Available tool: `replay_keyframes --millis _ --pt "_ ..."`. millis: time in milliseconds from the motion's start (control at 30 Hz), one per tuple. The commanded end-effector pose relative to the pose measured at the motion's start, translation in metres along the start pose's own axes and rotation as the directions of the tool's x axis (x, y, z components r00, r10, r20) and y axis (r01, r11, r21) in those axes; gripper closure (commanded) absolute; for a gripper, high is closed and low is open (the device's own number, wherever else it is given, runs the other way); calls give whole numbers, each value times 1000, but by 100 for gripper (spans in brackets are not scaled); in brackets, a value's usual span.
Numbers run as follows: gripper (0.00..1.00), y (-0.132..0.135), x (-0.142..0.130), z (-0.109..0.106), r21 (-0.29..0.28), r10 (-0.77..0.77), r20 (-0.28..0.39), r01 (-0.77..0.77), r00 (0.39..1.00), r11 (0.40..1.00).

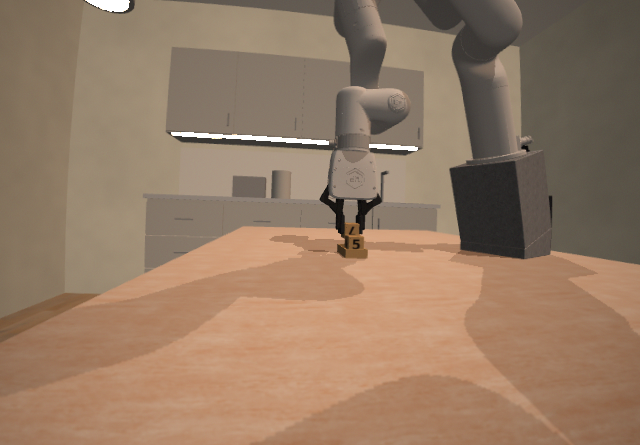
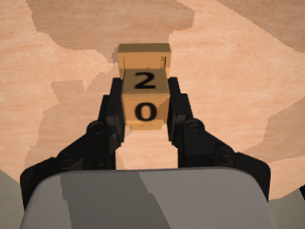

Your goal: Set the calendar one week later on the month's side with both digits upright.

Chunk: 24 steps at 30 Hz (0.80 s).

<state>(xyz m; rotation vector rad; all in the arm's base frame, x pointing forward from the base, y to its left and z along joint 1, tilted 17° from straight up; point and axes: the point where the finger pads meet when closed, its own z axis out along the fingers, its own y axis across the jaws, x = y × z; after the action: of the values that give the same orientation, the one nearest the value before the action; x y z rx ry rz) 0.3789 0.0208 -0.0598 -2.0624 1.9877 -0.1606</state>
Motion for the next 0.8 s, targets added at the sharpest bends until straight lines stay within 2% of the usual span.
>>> replay_keyframes --millis 0,767 --pt "71 -1 0 3 2 0 -1 0 1000 1000" --pt "71 -1 0 12 2 0 -1 0 1000 1000"
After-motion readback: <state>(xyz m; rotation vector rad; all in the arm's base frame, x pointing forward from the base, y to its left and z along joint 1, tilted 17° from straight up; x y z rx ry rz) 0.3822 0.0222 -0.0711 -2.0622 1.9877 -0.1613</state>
